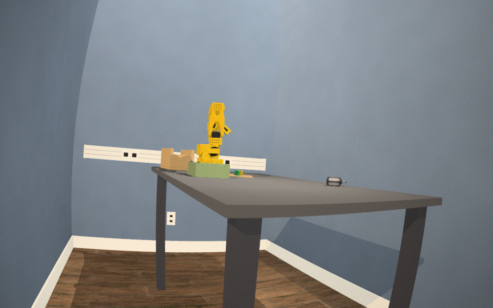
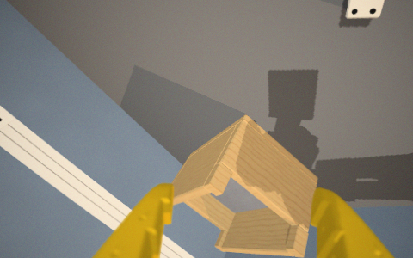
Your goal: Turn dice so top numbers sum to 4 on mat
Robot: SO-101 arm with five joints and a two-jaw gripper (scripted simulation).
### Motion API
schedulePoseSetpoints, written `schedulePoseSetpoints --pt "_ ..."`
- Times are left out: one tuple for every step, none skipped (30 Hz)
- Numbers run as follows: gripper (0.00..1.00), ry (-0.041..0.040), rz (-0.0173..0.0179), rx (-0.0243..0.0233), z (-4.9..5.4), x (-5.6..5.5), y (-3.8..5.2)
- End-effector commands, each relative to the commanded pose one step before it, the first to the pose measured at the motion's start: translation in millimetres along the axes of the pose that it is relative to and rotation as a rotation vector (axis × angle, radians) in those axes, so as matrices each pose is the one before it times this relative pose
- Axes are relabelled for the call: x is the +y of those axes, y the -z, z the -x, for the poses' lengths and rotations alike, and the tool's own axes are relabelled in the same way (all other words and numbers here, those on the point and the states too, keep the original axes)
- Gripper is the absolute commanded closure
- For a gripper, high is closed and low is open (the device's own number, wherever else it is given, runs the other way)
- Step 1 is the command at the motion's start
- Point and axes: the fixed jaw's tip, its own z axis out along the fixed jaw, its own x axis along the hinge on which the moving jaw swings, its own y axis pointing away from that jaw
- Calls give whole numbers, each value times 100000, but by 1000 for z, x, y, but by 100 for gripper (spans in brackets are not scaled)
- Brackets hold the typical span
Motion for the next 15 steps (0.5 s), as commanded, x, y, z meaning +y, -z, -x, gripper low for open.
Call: schedulePoseSetpoints --pt "72 5154 -2077 -412 -3025 -2482 -2198" --pt "72 1440 -37 72 -538 -169 -43" --pt "72 1355 -37 66 -504 -158 -43" --pt "72 1276 -31 64 -481 -141 -37" --pt "72 1198 -32 59 -452 -126 -38" --pt "72 1122 -29 56 -429 -117 -38" --pt "72 1041 -23 54 -393 -104 -32" --pt "72 971 -24 48 -369 -98 -26" --pt "72 896 -21 46 -345 -85 -32" --pt "72 824 -18 41 -315 -81 -26" --pt "72 755 -18 38 -289 -64 -20" --pt "72 692 -16 36 -266 -66 -20" --pt "72 623 -13 33 -240 -50 -20" --pt "72 563 -13 28 -216 -53 -20" --pt "72 500 -10 25 -196 -37 -14"
